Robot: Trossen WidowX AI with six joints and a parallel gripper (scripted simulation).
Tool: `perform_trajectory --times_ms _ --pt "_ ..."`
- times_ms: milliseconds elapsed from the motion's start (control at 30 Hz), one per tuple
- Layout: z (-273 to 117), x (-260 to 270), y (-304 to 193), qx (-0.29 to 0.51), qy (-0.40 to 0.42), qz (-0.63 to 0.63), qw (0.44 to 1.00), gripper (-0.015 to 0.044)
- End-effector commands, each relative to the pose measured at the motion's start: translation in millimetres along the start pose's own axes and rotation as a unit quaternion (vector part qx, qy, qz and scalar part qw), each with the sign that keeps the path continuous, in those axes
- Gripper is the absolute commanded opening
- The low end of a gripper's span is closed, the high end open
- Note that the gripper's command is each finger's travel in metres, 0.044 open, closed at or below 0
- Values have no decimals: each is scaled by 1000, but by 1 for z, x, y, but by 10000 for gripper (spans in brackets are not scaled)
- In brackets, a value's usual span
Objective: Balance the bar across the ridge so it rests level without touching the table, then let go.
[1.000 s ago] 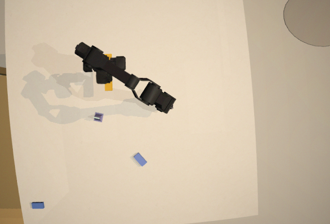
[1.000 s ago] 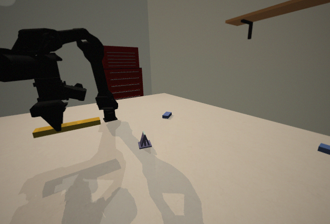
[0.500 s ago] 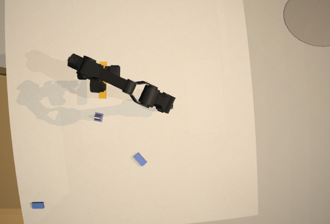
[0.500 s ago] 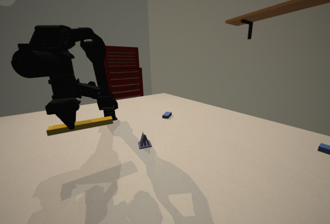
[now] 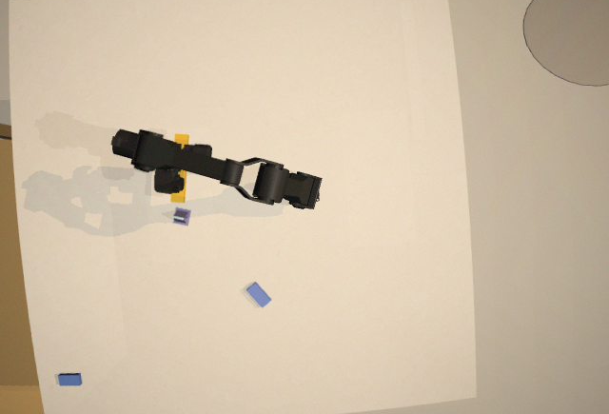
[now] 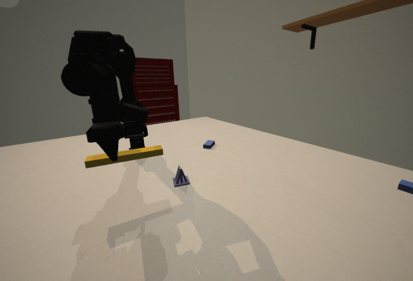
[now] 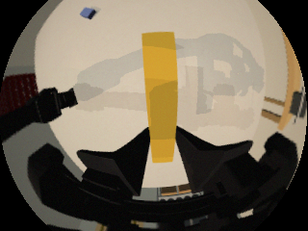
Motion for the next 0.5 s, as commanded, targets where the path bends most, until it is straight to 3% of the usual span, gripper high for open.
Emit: perform_trajectory --times_ms 0,467 --pt "-1 -8 12 2 -1 8 1000 0" --pt "-2 -29 61 0 -2 35 999 0"
Point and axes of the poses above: the point midway between the two fingers, 35 mm back from their tips, its own z axis out along the fingers, its own x axis across the jaws, y = z × x, the point moved 2 cm from there along -z, back along the fingers, and after that the axes turned 15 degrees about -z, right-handed, at the moved point
